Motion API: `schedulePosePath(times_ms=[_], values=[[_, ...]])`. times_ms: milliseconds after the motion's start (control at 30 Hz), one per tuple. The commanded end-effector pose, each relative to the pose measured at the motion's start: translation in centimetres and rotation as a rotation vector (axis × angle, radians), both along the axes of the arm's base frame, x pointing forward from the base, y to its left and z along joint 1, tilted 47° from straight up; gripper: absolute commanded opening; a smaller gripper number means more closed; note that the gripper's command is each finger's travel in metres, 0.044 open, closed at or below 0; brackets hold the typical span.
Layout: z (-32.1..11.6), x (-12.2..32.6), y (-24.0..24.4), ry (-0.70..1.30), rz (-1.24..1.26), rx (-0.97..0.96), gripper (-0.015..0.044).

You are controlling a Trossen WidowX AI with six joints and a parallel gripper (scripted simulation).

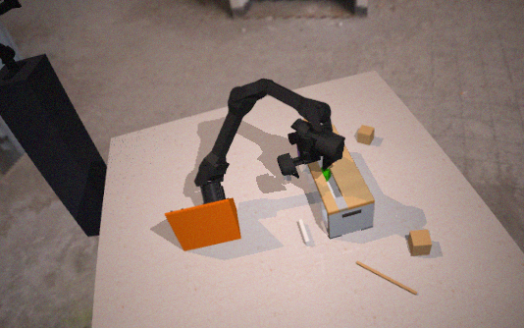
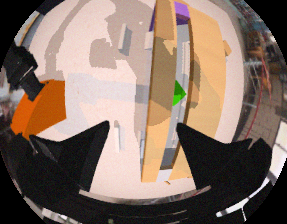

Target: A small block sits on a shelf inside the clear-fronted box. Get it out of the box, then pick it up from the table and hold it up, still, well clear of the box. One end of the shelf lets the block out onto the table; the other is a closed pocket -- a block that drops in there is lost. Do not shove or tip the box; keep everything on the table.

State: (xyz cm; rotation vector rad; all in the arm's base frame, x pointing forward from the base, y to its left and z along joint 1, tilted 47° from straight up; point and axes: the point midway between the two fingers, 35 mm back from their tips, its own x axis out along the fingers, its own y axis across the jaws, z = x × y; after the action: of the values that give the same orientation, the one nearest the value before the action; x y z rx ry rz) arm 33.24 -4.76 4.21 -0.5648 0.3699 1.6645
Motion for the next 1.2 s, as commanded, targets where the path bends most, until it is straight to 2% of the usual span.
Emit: schedulePosePath(times_ms=[0, 1167], values=[[-0.5, 0.0, 0.6, 0.006, -0.001, 0.009, 0.04], [-3.9, -0.1, 5.2, 0.038, -0.002, 0.027, 0.04]])
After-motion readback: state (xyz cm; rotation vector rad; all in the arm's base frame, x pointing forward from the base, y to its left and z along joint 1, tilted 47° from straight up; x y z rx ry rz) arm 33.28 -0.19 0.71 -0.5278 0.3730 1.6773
